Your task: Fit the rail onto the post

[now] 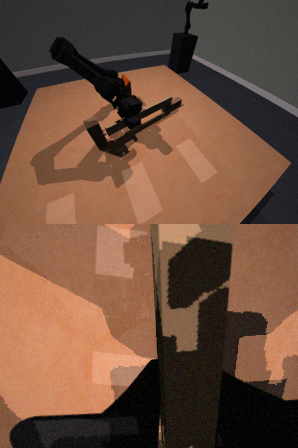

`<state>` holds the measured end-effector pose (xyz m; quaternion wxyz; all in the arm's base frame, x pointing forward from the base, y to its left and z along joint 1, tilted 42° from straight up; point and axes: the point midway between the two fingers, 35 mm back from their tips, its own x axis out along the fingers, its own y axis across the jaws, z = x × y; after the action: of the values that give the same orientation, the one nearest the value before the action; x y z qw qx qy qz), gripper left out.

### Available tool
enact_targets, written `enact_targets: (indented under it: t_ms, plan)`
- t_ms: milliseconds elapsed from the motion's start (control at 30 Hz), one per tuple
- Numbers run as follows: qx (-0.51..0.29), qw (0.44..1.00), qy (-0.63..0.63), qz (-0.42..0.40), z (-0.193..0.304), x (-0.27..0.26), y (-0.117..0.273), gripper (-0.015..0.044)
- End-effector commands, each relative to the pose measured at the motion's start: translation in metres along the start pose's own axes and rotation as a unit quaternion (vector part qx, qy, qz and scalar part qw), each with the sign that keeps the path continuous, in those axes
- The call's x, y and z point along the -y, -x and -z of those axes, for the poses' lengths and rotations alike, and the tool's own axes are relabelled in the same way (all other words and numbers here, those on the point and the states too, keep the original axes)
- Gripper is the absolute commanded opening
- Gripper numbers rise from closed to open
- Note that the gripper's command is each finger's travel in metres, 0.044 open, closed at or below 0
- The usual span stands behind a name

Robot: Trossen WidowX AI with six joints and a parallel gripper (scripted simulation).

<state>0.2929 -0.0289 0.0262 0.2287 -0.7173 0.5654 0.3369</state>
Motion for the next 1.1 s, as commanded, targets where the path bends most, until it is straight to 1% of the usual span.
enact_targets:
  t_ms: [0, 1067]
  plan:
    - [-0.001, 1.000, 0.001, 0.001, 0.0020, 0.0008, 0.0009, 0.0000]
    - [-0.001, 1.000, 0.001, 0.001, 0.0101, 0.0007, 0.0001, 0.0000]
